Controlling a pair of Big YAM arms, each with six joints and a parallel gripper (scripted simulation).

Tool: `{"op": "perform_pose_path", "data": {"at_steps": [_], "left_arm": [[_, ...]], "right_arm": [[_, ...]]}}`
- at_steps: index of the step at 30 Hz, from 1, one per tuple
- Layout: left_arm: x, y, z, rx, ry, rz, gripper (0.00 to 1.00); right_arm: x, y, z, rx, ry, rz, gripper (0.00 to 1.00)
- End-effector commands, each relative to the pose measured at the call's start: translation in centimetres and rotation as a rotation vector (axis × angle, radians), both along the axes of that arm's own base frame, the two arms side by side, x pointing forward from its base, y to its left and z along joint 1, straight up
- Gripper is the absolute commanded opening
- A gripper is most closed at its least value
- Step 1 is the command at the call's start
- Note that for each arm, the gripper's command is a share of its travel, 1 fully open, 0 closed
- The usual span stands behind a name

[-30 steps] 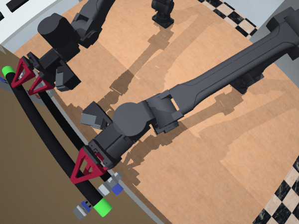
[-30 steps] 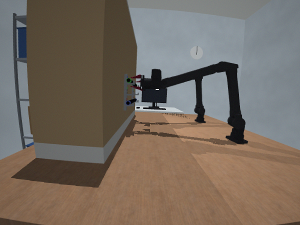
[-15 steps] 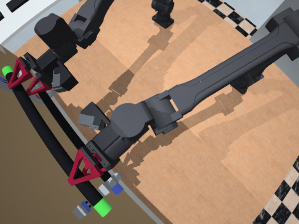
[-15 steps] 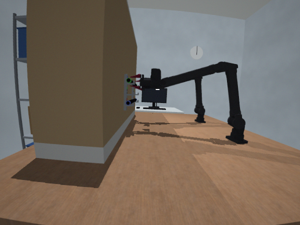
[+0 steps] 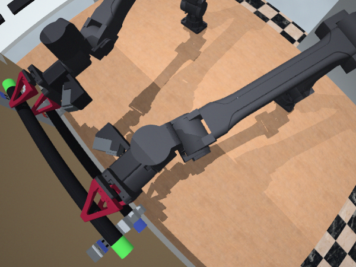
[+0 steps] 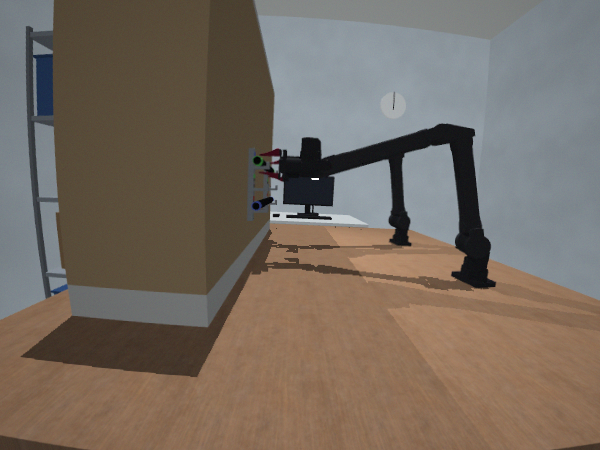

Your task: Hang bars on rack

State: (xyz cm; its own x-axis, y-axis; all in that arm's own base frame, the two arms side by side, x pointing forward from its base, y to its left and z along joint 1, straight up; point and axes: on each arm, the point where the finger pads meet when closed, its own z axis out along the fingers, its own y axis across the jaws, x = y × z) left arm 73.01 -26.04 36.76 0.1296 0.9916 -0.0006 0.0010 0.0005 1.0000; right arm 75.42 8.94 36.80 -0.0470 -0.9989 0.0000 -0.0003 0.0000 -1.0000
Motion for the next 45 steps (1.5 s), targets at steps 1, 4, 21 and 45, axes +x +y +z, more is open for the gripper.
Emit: {"op": "perform_pose_path", "data": {"at_steps": [1,4,21,45], "left_arm": [[1.27,0.42,3.27,-0.035,-0.042,0.009,0.64],[1.29,0.41,3.26,-0.035,-0.042,0.009,0.64],[1.33,0.43,3.30,-0.035,-0.043,0.009,0.43],[1.33,0.43,3.30,-0.035,-0.043,0.009,0.12]], "right_arm": [[1.44,-0.81,3.02,0.025,-0.049,-0.011,0.64],[1.46,-0.81,3.01,0.025,-0.049,-0.011,0.64],[1.53,-0.82,3.02,0.025,-0.049,-0.011,0.43],[1.53,-0.82,3.02,0.025,-0.049,-0.011,0.12]]}}
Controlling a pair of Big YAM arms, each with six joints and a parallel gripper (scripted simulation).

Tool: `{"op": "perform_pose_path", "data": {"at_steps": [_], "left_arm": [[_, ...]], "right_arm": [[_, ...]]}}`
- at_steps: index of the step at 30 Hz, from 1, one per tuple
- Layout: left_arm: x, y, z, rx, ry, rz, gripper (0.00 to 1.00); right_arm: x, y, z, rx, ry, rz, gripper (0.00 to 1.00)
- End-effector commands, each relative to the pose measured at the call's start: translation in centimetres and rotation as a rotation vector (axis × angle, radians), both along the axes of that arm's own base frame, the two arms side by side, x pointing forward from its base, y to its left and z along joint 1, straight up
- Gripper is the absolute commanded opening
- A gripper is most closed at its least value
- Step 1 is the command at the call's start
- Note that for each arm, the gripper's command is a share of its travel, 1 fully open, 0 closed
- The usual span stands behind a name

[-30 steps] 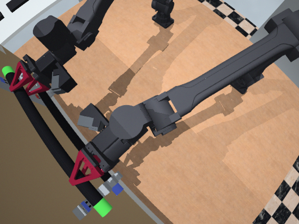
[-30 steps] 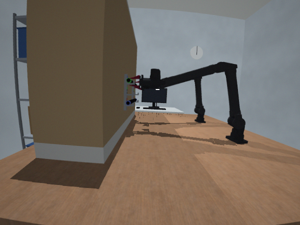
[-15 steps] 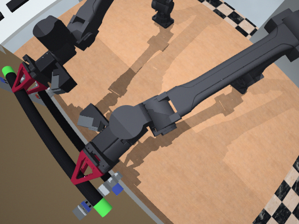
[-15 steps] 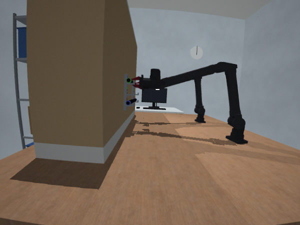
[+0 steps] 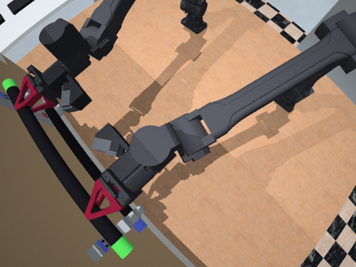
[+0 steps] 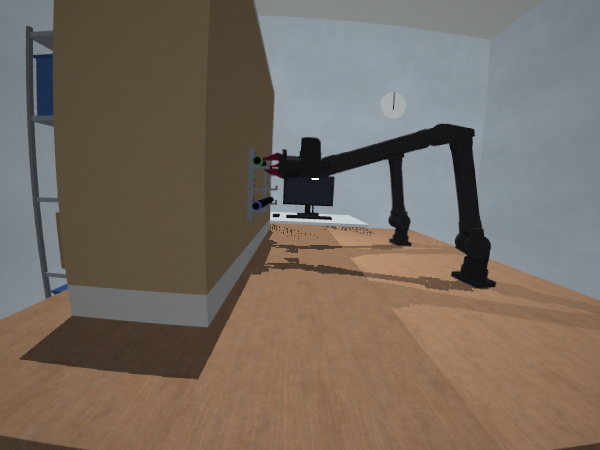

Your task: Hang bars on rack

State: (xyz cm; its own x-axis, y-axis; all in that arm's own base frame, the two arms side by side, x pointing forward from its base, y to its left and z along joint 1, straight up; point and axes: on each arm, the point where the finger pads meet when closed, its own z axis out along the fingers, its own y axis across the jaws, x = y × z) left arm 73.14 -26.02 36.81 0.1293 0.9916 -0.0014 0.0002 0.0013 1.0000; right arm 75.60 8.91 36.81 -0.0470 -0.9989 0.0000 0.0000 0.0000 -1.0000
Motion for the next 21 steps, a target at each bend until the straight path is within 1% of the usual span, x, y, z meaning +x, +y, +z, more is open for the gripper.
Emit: {"op": "perform_pose_path", "data": {"at_steps": [1,8,21], "left_arm": [[1.21,0.41,3.26,-0.034,-0.042,0.009,0.10],[1.21,0.41,3.26,-0.034,-0.042,0.009,0.00],[0.99,0.43,3.26,-0.034,-0.042,0.009,0.00]], "right_arm": [[1.35,-0.79,3.01,0.025,-0.049,-0.011,0.10],[1.35,-0.79,3.01,0.025,-0.049,-0.011,0.00],[1.13,-0.78,3.01,0.025,-0.049,-0.011,0.00]]}}
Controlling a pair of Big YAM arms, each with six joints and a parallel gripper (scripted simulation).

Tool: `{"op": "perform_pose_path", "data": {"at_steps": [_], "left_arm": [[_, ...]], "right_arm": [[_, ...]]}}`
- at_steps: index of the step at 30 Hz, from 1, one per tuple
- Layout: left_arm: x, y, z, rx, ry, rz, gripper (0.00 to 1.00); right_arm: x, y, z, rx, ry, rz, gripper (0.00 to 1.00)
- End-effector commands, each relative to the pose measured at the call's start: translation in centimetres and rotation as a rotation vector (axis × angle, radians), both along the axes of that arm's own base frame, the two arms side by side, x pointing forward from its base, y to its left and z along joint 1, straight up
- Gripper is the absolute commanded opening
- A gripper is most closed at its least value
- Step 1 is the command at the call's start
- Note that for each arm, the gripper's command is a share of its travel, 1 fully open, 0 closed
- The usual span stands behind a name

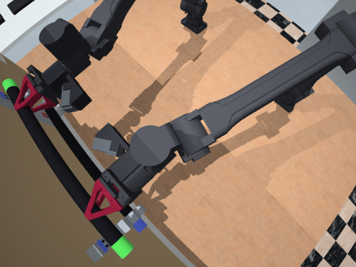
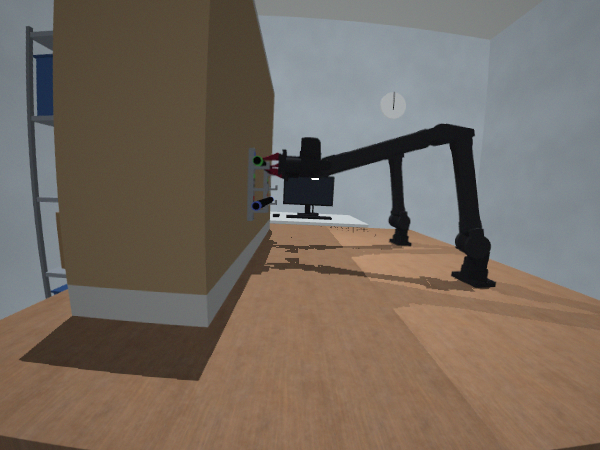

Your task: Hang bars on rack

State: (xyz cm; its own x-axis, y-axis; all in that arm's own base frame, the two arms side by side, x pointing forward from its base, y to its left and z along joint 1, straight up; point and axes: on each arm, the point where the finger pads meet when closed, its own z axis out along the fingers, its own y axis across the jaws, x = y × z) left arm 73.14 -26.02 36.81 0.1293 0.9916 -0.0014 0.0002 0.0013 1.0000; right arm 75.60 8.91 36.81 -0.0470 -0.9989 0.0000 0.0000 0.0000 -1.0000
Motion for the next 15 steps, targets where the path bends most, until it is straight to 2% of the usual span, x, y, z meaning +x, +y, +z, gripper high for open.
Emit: {"op": "perform_pose_path", "data": {"at_steps": [1,15], "left_arm": [[0.97,0.44,3.26,-0.034,-0.042,0.009,0.00],[0.73,0.47,3.26,-0.034,-0.042,0.009,0.00]], "right_arm": [[1.11,-0.78,3.01,0.025,-0.049,-0.011,0.00],[0.87,-0.77,3.01,0.025,-0.049,-0.011,0.00]]}}
